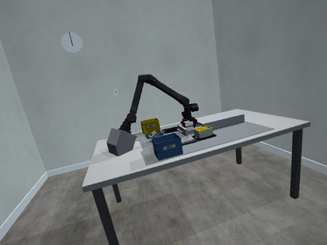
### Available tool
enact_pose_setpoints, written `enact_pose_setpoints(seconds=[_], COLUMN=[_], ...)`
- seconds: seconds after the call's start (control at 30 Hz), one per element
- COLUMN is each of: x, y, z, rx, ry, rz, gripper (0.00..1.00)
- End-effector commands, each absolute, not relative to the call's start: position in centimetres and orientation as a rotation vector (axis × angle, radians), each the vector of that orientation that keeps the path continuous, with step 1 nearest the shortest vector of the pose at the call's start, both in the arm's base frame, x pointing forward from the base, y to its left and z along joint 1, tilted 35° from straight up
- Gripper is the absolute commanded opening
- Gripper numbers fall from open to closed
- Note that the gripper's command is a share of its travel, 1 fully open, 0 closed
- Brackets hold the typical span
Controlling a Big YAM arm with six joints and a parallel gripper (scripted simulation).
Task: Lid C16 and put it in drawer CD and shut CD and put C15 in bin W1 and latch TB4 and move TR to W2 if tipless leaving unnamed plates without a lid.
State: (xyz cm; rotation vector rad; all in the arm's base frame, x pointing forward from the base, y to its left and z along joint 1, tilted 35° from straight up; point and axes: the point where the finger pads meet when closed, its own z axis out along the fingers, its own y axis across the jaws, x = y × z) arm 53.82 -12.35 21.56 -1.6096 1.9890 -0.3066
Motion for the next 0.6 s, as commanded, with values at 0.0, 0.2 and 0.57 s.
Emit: enact_pose_setpoints(seconds=[0.0, 0.2, 0.57], x=[54.4, 53.9, 53.2], y=[-13.4, -13.2, -13.9], z=[25.7, 26.1, 27.3], rx=[-1.591, -1.596, -1.588], ry=[1.946, 1.941, 1.949], rz=[-0.381, -0.381, -0.383], gripper=[1.00, 1.00, 1.00])
